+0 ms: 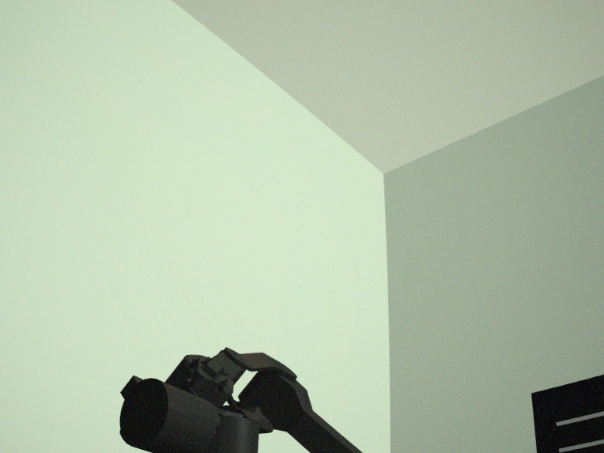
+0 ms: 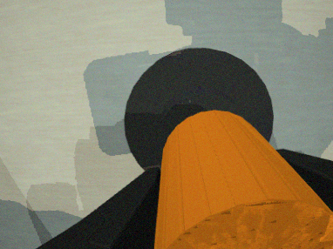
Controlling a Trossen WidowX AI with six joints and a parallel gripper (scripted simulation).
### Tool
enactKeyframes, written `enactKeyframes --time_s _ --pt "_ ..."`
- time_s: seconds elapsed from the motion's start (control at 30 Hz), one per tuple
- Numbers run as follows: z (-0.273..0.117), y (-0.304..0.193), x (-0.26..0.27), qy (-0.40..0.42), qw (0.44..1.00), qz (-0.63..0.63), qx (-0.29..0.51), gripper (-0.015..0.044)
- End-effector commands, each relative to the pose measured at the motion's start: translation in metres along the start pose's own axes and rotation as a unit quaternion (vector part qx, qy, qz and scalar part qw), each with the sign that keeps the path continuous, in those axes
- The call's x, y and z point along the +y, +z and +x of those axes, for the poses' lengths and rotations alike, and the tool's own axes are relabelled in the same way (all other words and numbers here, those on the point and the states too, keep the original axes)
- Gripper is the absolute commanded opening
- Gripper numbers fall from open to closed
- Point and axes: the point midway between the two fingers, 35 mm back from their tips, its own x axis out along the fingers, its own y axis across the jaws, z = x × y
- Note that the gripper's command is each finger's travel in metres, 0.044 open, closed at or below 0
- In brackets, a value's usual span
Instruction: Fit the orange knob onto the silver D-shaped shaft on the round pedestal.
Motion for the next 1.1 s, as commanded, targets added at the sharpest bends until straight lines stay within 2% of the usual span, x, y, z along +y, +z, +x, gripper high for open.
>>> enactKeyframes --time_s 0.0,0.9,1.07 --pt "-0.0001 0.0010 0.0001 -0.001 0.999 -0.040 0.001 0.0000" --pt "-0.0014 -0.0005 0.0003 -0.001 0.999 -0.040 0.001 0.0000" --pt "-0.0017 -0.0003 -0.0001 -0.001 0.995 -0.102 0.001 0.0000"
